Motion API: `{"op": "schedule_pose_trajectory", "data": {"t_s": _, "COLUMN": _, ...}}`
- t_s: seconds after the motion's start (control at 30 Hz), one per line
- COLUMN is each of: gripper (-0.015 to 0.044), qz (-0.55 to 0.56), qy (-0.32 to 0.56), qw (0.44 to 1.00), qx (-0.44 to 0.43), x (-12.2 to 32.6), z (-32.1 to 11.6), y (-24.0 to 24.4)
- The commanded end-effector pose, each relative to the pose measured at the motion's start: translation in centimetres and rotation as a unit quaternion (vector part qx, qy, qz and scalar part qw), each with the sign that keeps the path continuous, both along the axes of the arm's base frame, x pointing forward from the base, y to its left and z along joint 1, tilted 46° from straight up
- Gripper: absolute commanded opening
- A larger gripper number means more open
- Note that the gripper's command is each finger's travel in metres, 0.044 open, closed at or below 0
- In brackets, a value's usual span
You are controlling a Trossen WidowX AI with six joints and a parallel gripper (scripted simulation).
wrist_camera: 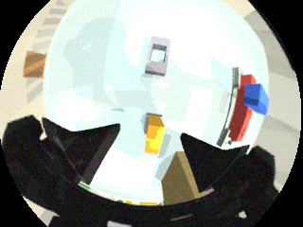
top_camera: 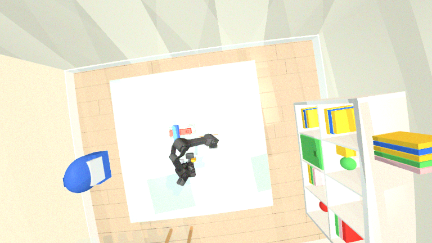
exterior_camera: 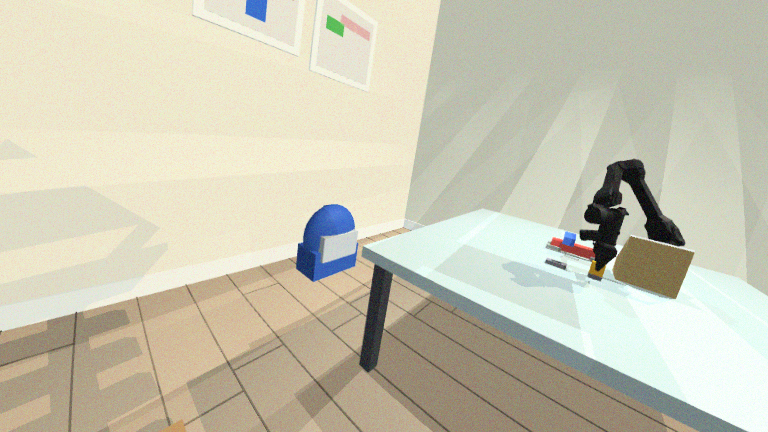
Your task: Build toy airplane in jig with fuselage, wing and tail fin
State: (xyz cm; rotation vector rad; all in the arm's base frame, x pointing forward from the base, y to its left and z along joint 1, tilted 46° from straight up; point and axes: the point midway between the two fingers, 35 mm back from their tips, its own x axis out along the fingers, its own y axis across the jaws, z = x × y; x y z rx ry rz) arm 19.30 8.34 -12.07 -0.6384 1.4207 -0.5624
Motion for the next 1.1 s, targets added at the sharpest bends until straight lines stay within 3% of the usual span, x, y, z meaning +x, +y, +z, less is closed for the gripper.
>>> {"op": "schedule_pose_trajectory", "data": {"t_s": 0.0, "gripper": 0.044, "qz": 0.001, "qy": 0.005, "qw": 1.0, "qx": -0.008, "x": -0.23, "z": -0.62, "y": -0.95}}
{"op": "schedule_pose_trajectory", "data": {"t_s": 0.27, "gripper": 0.044, "qz": 0.001, "qy": 0.005, "qw": 1.0, "qx": -0.009, "x": -0.23, "z": -1.19, "y": -1.61}}
{"op": "schedule_pose_trajectory", "data": {"t_s": 0.77, "gripper": 0.0046, "qz": 0.001, "qy": 0.005, "qw": 1.0, "qx": -0.009, "x": -0.23, "z": -1.19, "y": -1.61}}
{"op": "schedule_pose_trajectory", "data": {"t_s": 1.07, "gripper": 0.0, "qz": 0.001, "qy": 0.005, "qw": 1.0, "qx": -0.008, "x": -0.23, "z": -1.16, "y": -1.57}}
